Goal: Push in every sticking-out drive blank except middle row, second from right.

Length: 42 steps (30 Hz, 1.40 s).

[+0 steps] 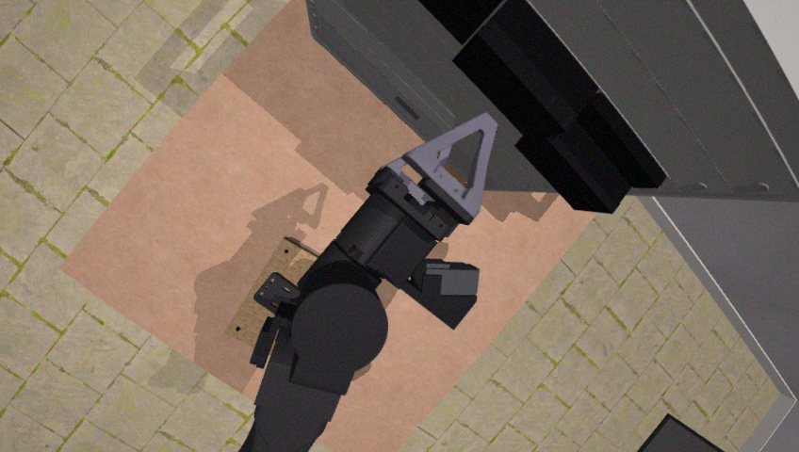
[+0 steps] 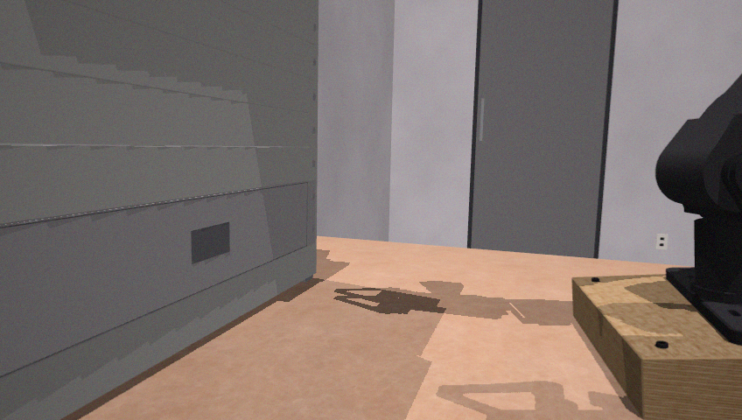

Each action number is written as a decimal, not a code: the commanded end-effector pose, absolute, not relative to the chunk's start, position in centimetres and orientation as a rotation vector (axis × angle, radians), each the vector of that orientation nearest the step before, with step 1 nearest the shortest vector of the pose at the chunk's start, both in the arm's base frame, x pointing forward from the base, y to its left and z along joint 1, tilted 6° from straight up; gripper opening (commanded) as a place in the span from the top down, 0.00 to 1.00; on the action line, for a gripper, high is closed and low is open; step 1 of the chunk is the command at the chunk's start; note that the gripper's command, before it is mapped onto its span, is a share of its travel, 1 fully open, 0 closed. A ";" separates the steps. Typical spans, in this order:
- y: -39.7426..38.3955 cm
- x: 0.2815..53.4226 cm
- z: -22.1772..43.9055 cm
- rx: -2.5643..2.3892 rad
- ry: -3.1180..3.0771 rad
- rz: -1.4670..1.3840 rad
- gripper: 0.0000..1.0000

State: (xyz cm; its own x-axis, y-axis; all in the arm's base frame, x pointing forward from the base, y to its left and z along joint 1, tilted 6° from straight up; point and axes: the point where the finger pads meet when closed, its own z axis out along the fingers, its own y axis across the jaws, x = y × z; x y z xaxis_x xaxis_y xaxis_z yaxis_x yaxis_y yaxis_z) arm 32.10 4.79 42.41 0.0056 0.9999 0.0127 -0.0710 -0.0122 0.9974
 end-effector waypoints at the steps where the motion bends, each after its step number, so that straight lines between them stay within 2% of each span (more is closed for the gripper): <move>1: 4.6 31.3 45.2 1.123 1.091 1.283 0.00; 42: 4.6 31.3 45.1 1.124 1.093 1.282 0.00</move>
